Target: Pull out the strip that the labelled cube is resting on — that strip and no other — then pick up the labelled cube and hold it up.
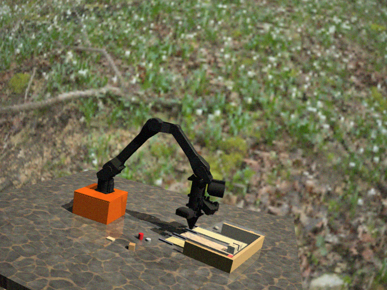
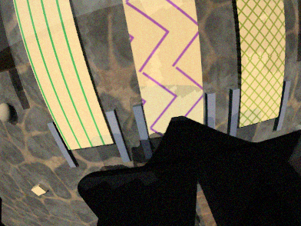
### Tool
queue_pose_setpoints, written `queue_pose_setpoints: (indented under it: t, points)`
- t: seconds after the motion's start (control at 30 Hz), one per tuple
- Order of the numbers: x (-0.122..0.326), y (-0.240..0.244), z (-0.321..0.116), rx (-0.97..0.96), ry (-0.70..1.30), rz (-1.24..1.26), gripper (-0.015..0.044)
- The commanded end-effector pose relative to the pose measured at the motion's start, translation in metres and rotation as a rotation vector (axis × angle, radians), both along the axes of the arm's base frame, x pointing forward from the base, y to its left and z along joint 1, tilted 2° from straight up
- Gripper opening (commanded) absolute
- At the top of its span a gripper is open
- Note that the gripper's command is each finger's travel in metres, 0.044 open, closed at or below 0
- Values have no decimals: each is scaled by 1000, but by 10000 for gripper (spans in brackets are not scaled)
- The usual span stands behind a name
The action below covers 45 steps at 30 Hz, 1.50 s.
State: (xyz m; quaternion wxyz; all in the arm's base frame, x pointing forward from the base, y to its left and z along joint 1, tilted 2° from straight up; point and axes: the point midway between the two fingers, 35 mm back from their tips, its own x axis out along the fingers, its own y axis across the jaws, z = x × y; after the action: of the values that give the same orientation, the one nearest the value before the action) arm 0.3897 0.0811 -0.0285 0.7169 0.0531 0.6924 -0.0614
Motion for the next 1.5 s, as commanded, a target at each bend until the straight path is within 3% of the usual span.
queue_pose_setpoints:
  t: [0.0, 1.47]
  points:
    - [-2, -2, -12, -7, 10, -1, 0]
    - [-1, -3, -30, -7, 10, -1, 0]
